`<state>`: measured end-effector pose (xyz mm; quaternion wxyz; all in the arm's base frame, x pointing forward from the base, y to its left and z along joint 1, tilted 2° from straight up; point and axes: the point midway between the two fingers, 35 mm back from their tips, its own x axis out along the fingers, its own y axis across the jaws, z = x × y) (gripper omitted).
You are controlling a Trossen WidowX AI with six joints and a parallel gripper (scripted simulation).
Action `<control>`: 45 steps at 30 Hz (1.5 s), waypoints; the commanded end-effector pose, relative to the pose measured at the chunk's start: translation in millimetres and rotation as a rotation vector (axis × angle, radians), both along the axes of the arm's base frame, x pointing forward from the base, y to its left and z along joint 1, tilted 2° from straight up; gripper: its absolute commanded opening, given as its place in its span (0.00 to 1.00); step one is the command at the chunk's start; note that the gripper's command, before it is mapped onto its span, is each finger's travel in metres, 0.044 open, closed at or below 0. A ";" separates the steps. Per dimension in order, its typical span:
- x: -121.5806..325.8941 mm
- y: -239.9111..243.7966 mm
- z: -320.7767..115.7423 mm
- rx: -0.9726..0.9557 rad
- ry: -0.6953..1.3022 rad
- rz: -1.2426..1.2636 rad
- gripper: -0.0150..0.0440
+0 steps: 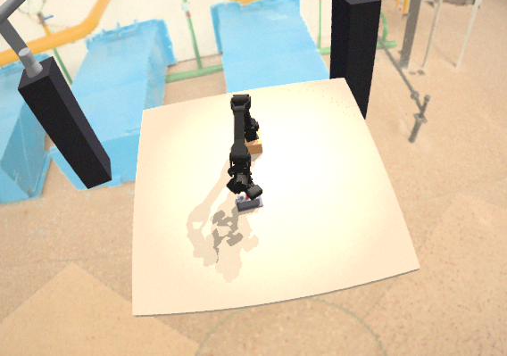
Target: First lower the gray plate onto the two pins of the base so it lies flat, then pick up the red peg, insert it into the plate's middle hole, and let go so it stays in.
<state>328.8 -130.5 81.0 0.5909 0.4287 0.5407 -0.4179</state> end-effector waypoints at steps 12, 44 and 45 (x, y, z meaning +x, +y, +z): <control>-1.4 0.2 -1.6 -0.001 -0.001 0.000 0.25; -0.6 0.1 -1.7 0.000 0.000 0.000 0.51; -0.6 0.1 -1.7 0.000 0.000 0.000 0.51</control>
